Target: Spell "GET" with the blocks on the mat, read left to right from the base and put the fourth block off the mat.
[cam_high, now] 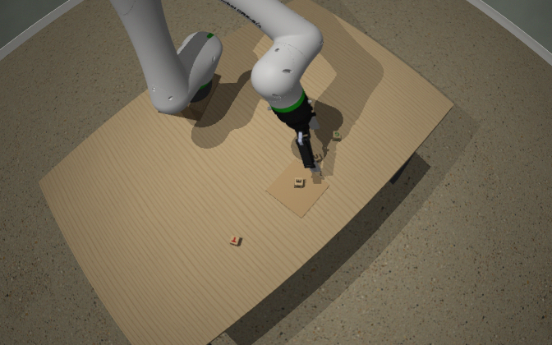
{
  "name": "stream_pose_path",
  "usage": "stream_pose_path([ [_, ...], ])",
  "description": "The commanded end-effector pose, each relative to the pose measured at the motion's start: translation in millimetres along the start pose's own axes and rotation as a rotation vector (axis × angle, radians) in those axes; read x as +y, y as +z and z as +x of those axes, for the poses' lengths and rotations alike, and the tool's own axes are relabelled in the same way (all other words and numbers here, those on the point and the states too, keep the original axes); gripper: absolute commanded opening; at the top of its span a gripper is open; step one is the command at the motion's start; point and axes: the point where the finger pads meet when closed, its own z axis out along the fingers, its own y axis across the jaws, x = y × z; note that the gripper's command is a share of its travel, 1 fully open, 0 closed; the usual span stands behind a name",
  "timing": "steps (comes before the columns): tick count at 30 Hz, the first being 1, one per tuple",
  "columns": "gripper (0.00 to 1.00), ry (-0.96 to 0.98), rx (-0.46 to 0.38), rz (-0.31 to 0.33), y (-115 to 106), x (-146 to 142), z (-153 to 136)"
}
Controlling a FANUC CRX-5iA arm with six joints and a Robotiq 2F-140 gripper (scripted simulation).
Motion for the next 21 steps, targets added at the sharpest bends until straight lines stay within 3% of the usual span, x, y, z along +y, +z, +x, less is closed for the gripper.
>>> stream_pose_path([
  [1, 1.0, 0.0, 0.0, 0.0, 0, 0, 0],
  [10, 1.0, 0.031, -0.03, 0.006, -3, 5, 4],
  [21, 1.0, 0.268, -0.261, 0.008, -28, 46, 26],
])
